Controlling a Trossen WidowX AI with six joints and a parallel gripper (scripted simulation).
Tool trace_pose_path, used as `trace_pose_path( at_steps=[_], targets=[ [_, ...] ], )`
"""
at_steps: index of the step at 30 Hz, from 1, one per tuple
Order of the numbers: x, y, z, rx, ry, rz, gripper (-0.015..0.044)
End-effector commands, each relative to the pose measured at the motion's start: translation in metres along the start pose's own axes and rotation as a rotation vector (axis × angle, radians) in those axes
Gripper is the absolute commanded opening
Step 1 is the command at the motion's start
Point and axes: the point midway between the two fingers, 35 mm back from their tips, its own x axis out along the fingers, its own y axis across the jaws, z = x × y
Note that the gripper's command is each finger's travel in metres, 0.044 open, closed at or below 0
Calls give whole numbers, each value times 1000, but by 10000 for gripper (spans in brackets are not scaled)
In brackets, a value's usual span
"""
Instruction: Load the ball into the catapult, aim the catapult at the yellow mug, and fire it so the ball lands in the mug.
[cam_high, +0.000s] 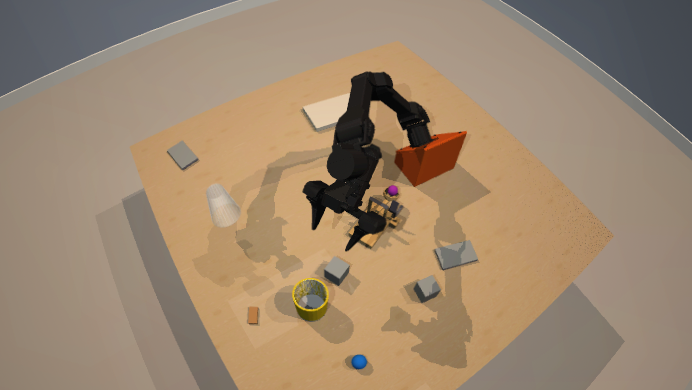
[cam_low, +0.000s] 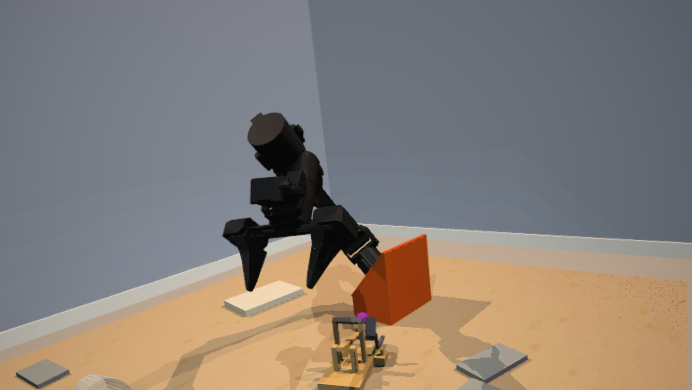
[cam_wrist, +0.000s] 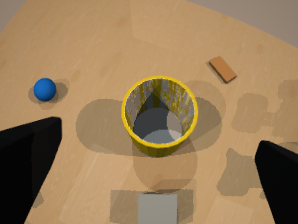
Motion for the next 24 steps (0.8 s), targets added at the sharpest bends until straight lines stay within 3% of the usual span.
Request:
trace_pose_path(
  at_steps=[1,7,24],
  targets=[
    [0,0,2,-4,-5,-5,440],
    [0,0,2,-4,-5,-5,440],
    [0,0,2,-4,-5,-5,0]
  ],
)
